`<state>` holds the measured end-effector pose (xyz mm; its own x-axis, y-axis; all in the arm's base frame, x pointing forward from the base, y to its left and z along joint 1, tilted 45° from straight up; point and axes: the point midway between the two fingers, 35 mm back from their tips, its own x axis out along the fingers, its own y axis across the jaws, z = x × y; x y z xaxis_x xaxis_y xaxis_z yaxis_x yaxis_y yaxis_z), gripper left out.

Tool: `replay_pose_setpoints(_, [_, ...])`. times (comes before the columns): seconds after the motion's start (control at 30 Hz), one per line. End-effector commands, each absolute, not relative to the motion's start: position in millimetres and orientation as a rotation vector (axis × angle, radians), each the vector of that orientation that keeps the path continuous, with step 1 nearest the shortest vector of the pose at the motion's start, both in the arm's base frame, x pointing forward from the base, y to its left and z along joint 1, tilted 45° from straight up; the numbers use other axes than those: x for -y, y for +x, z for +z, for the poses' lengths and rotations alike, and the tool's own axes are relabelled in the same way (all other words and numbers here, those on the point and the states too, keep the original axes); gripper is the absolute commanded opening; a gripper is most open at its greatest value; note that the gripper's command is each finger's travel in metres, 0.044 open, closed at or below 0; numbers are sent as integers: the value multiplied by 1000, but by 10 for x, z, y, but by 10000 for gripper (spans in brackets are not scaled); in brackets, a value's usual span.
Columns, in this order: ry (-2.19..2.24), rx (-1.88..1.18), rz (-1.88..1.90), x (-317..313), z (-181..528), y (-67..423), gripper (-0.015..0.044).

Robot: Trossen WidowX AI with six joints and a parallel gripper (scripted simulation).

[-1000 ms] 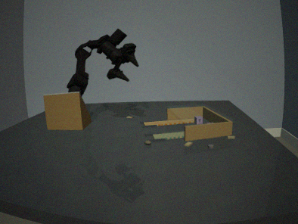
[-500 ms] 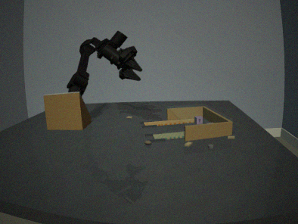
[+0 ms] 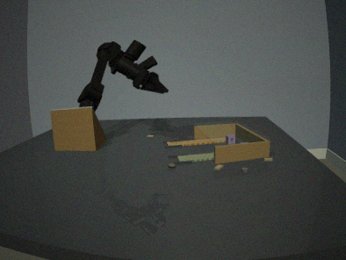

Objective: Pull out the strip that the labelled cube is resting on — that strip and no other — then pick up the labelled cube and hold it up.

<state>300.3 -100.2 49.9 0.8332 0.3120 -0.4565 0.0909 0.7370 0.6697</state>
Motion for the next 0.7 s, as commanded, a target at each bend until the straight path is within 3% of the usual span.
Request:
replay_pose_setpoints(0.0, [787, -585, 130, 987, 483, 3001, 400])
replay_pose_setpoints(0.43, [787, -585, 130, 987, 483, 3001, 400])
replay_pose_setpoints(0.67, [731, -739, 169, 1165, 245, 3334, 216])
